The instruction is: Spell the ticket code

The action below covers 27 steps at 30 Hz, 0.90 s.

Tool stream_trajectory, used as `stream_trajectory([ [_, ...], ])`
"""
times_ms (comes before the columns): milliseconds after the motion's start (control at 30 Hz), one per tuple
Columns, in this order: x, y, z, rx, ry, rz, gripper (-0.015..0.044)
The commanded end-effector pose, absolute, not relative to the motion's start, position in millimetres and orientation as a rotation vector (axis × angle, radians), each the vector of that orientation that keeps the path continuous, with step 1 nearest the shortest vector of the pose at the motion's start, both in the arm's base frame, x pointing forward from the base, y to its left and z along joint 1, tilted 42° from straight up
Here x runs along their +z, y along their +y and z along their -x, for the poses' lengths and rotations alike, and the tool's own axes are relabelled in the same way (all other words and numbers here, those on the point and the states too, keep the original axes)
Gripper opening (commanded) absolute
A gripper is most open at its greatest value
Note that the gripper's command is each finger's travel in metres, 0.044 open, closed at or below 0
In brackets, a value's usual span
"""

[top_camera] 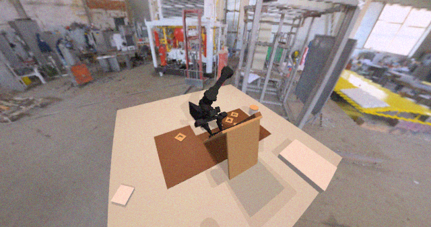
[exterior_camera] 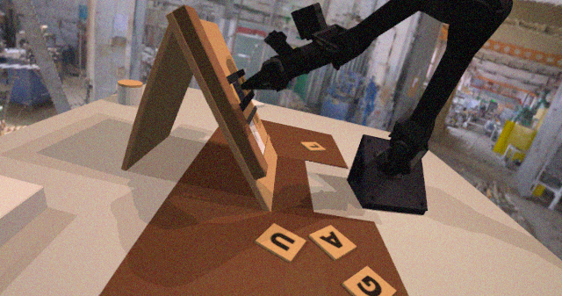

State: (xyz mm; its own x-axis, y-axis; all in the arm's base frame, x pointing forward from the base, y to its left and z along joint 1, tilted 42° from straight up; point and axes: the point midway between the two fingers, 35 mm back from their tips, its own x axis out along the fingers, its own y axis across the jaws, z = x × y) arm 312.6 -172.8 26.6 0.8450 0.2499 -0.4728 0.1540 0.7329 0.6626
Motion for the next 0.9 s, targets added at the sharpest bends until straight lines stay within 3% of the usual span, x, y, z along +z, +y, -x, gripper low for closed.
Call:
stream_trajectory([
  [0,29,-171,-313,0.053,0.576,-0.758,0.0000],
  [867,39,-159,-316,0.053,0.576,-0.759,0.0000],
])
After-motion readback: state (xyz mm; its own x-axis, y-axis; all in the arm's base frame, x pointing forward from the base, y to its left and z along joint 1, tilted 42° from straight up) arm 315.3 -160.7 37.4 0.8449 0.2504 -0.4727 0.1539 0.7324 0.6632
